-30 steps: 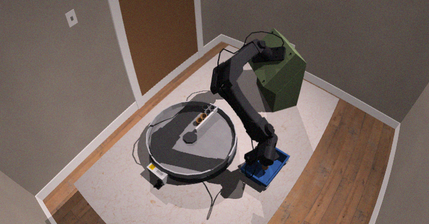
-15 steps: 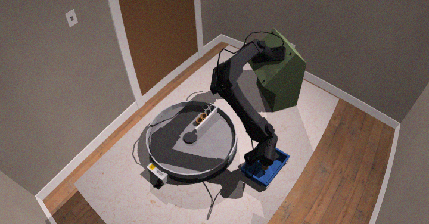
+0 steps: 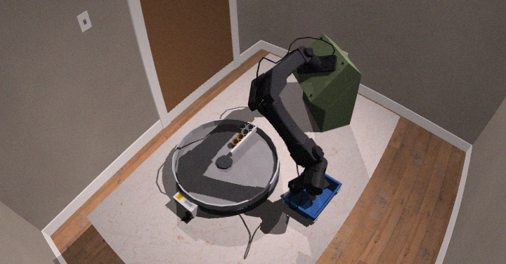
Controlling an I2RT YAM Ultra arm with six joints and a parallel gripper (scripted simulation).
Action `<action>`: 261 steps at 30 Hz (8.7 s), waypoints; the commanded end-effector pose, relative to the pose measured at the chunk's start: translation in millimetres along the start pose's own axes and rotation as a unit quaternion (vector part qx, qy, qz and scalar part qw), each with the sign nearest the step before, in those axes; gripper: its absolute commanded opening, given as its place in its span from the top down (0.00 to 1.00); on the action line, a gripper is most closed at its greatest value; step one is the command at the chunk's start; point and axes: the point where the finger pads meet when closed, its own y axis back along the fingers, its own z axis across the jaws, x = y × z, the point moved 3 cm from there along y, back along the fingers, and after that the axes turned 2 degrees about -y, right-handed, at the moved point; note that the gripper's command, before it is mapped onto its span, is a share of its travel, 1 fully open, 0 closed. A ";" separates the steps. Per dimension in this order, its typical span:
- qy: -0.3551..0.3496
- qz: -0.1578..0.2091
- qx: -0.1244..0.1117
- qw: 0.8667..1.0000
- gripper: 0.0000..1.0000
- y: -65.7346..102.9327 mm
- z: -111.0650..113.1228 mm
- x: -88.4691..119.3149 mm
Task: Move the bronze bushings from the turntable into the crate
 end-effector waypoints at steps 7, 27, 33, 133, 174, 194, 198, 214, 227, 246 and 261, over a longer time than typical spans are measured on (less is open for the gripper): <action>0.003 -0.008 -0.019 1.000 1.00 14.3 7.4 -2.2; 0.003 -0.007 -0.019 1.000 1.00 14.3 7.3 -2.1; 0.003 -0.007 -0.019 1.000 1.00 14.3 7.3 -2.1; -0.004 -0.012 -0.017 1.000 0.86 99.0 7.8 -8.0; -0.004 -0.012 -0.017 1.000 0.86 99.0 7.8 -8.0; -0.003 -0.004 -0.012 1.000 0.87 87.4 -98.3 -38.3; -0.003 -0.005 -0.012 1.000 0.87 86.6 -133.3 -49.8; -0.004 -0.018 -0.009 1.000 0.87 88.0 -338.2 -134.9; 0.002 -0.021 -0.013 1.000 0.87 89.7 -354.2 -141.8; 0.000 -0.023 -0.013 1.000 0.87 89.7 -354.2 -142.8; 0.001 -0.018 -0.012 1.000 0.87 87.9 -354.3 -141.0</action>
